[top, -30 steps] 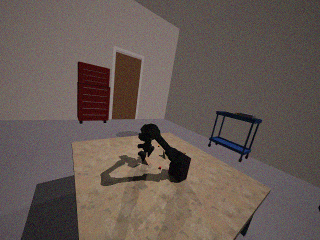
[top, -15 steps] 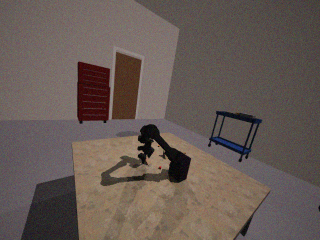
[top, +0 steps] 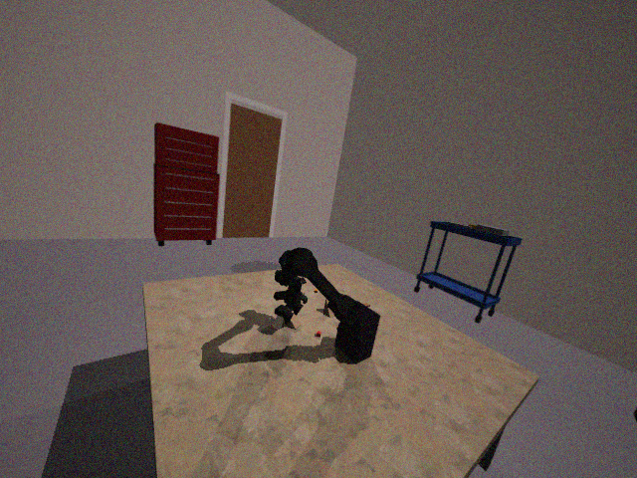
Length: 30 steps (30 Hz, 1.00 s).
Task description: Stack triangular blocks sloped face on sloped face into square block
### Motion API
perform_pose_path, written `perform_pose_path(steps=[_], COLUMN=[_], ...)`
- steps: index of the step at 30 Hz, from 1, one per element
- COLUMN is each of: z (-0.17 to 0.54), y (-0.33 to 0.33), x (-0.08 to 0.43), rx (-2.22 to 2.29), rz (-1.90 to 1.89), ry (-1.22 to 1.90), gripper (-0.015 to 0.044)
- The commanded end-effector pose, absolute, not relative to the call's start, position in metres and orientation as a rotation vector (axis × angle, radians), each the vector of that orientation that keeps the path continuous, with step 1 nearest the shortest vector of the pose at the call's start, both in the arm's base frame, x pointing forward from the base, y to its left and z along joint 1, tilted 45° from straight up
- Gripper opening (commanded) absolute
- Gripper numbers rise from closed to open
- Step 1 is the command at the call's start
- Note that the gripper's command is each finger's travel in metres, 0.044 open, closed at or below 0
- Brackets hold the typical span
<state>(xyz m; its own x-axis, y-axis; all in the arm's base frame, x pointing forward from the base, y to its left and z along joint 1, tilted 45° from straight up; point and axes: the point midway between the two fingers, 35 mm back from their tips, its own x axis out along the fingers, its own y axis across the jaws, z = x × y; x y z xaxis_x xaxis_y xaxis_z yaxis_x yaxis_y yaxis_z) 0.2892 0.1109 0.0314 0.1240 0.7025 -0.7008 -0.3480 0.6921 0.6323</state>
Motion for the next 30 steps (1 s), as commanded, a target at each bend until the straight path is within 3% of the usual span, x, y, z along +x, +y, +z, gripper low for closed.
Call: perform_pose_path(steps=[1, 3, 30], z=[0.03, 0.034, 0.049], y=[0.11, 0.107, 0.089], x=[0.288, 0.288, 0.284], rx=[0.352, 0.352, 0.532], rz=[0.785, 0.785, 0.647], ry=[1.23, 1.229, 1.322], gripper=[0.0052, 0.0, 0.0])
